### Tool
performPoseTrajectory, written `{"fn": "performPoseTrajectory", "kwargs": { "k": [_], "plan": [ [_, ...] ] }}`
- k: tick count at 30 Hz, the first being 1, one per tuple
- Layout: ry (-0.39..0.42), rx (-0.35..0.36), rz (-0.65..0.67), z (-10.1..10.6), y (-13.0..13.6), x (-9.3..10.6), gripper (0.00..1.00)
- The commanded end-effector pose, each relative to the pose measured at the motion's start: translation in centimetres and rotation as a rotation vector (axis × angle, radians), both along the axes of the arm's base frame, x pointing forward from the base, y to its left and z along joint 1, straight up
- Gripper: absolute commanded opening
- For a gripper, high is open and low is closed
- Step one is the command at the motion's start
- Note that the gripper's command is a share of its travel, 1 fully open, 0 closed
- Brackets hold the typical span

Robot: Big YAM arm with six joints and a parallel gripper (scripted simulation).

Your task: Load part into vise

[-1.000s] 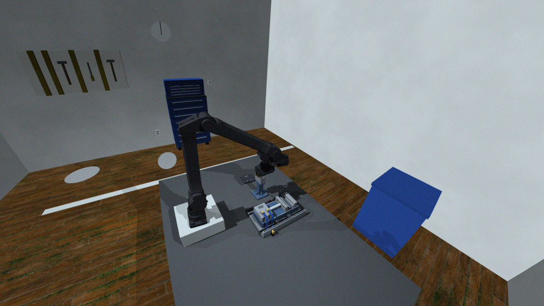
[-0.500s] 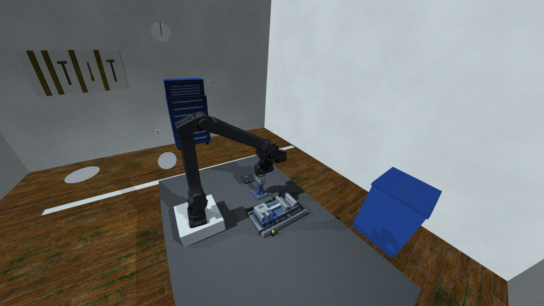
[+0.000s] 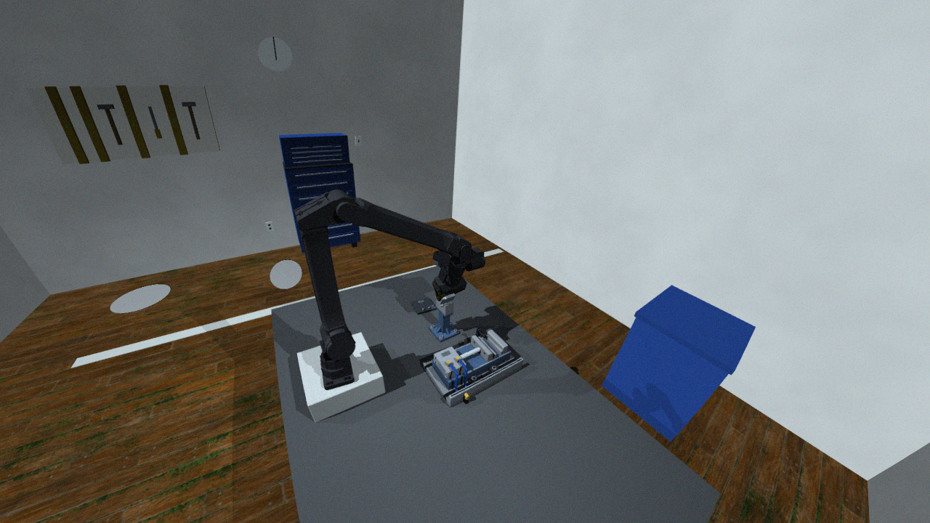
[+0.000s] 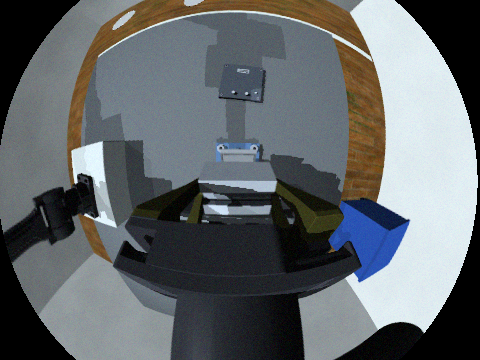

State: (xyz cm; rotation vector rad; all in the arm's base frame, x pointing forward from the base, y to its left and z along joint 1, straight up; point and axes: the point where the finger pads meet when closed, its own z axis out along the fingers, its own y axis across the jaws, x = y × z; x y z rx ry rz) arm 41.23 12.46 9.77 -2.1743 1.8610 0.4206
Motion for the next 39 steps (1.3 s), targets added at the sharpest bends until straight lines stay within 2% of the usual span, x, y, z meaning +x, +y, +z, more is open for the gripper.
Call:
{"fn": "performPoseTrajectory", "kwargs": {
  "k": [1, 13, 15, 30, 33, 39],
  "plan": [
    [-0.073, -0.011, -0.008, 2.8, 1.0, 2.2, 0.0],
    [-0.082, -0.147, -0.012, 2.9, 1.1, 1.9, 0.0],
    [-0.082, -0.147, -0.012, 2.9, 1.1, 1.9, 0.0],
    [-0.086, -0.284, -0.014, 2.1, 1.2, 1.8, 0.0],
    [-0.074, -0.295, -0.012, 1.6, 1.1, 1.4, 0.0],
    [-0.081, -0.329, -0.013, 1.6, 1.2, 1.8, 0.0]
  ]
}}
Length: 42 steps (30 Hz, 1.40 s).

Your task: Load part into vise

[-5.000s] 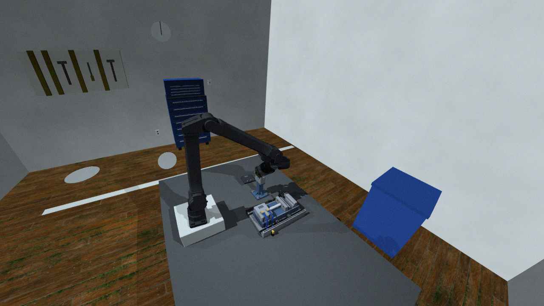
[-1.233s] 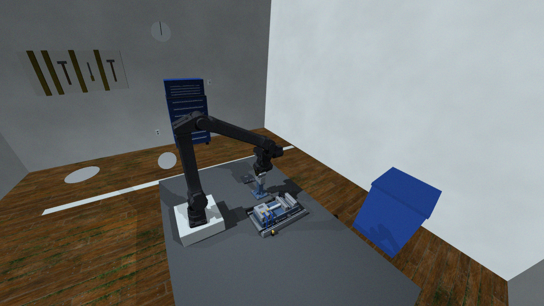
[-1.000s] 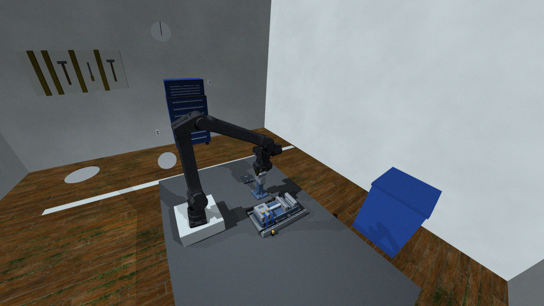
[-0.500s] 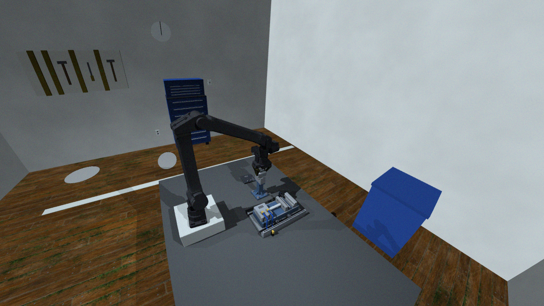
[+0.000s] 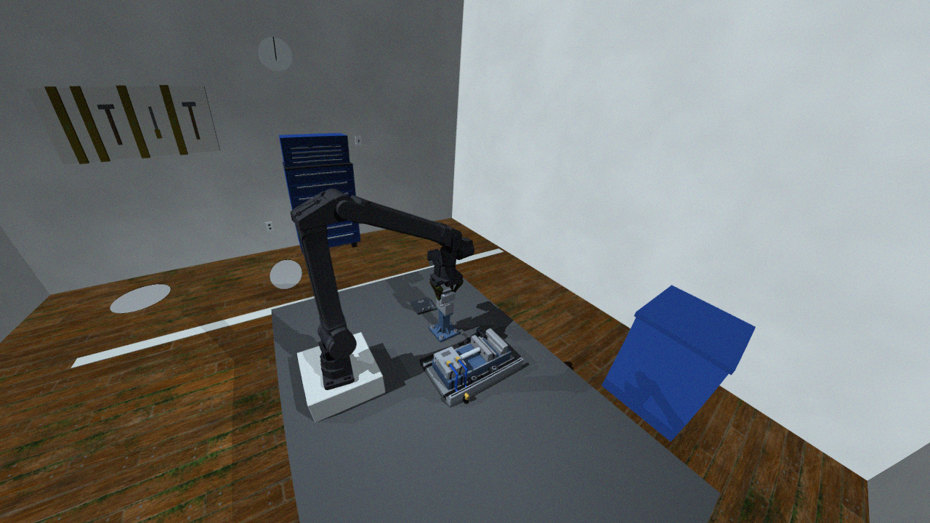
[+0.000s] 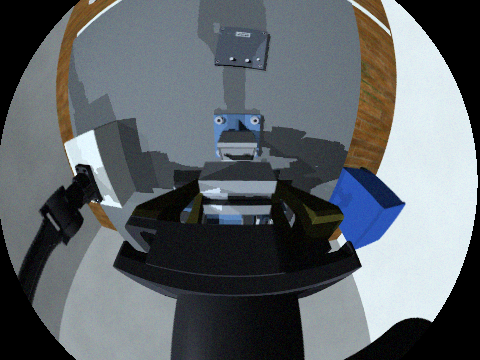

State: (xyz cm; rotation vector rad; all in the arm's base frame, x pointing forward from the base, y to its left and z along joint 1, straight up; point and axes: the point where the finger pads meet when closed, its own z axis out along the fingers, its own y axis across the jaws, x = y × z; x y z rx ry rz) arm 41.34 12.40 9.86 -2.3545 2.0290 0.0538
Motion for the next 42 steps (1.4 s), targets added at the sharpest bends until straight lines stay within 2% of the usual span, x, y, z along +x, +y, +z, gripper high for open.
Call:
{"fn": "performPoseTrajectory", "kwargs": {
  "k": [1, 14, 42],
  "plan": [
    [-0.031, -0.003, -0.001, 1.48, 1.3, 1.7, 0.0],
    [-0.032, -0.037, -0.002, 1.35, 1.25, 1.44, 0.0],
    [-0.038, -0.04, 0.0, 1.57, 1.37, 1.68, 0.0]
  ]
}}
